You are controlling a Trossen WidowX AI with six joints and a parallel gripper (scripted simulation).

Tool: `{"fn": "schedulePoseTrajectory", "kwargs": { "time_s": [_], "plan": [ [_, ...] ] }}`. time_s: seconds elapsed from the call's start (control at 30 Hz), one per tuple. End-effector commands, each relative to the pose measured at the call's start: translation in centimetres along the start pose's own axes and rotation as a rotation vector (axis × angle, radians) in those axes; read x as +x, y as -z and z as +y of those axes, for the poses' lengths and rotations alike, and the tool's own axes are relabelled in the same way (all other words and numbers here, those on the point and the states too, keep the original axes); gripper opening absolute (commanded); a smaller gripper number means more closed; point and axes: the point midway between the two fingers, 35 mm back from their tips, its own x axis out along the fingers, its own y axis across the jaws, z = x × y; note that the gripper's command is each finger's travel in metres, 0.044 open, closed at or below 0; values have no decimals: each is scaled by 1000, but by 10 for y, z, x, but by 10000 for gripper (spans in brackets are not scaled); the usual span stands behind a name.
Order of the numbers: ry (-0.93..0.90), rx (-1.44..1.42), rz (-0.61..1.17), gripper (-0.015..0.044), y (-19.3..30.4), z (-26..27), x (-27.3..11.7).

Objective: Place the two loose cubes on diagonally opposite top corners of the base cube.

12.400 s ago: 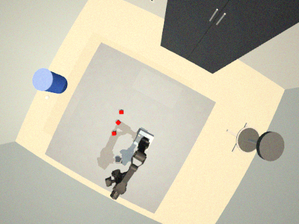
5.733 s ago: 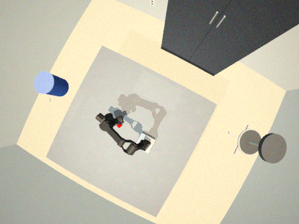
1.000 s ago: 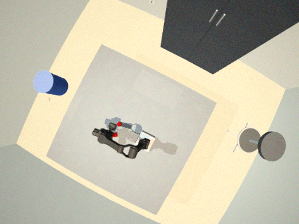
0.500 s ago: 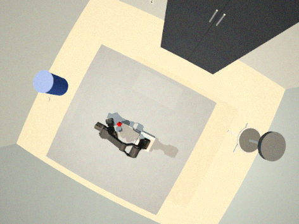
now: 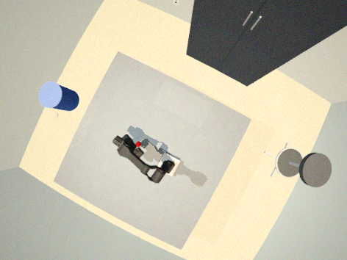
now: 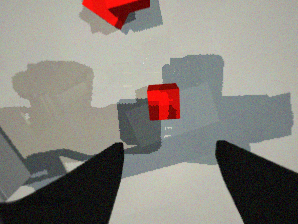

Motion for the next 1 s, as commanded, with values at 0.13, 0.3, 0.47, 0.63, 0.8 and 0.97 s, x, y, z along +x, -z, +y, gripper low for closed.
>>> {"fn": "schedulePoseTrajectory", "kwargs": {
  "time_s": [0.13, 0.3, 0.47, 0.63, 0.8, 0.97],
  "plan": [
    [4, -47, -3, 265, 1, -1, 3],
    [4, -47, -4, 265, 1, -2, 46],
    [4, -47, -4, 265, 1, -1, 59],
    [4, -47, -4, 265, 1, -1, 71],
    [4, -47, -4, 265, 1, -1, 74],
    [4, -47, -4, 265, 1, -1, 82]
  ]
}}
